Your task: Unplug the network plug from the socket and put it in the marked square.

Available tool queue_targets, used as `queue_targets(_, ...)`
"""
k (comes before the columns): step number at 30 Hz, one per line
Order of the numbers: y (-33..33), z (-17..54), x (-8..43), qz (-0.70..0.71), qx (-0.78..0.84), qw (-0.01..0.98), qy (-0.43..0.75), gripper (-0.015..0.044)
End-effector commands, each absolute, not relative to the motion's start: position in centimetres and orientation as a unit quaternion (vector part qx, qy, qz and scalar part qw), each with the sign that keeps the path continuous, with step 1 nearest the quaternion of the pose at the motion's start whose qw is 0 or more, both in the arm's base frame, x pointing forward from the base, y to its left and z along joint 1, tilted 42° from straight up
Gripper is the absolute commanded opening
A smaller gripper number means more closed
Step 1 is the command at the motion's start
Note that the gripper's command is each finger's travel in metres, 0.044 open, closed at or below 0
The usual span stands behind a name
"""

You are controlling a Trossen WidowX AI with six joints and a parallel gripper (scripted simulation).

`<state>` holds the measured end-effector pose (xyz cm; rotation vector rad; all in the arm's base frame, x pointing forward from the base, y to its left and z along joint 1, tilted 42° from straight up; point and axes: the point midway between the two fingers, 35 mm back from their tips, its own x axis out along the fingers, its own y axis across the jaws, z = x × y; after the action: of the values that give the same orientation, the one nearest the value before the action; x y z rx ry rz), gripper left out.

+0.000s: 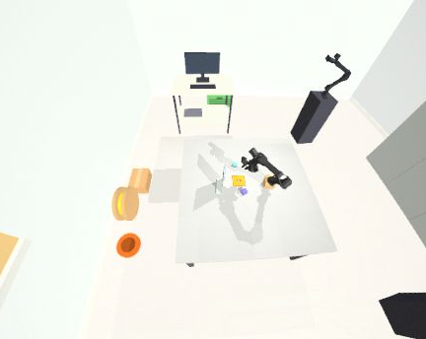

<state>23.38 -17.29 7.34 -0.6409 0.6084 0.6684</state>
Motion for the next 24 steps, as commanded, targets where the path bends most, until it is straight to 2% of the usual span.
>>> queue_targets(1, -17.9, 8.4, 23.1, 0.319, -0.306, 0.851, 0.286, 0.0156)
queue_targets(7, -18.7, 9.6, 22.7, 0.318, -0.306, 0.851, 0.285, 0.0156)
queue_targets(18, -18.7, 9.6, 22.7, 0.318, -0.306, 0.851, 0.285, 0.0440)
queue_targets(24, -18.7, 9.6, 22.7, 0.318, -0.306, 0.851, 0.285, 0.0440)
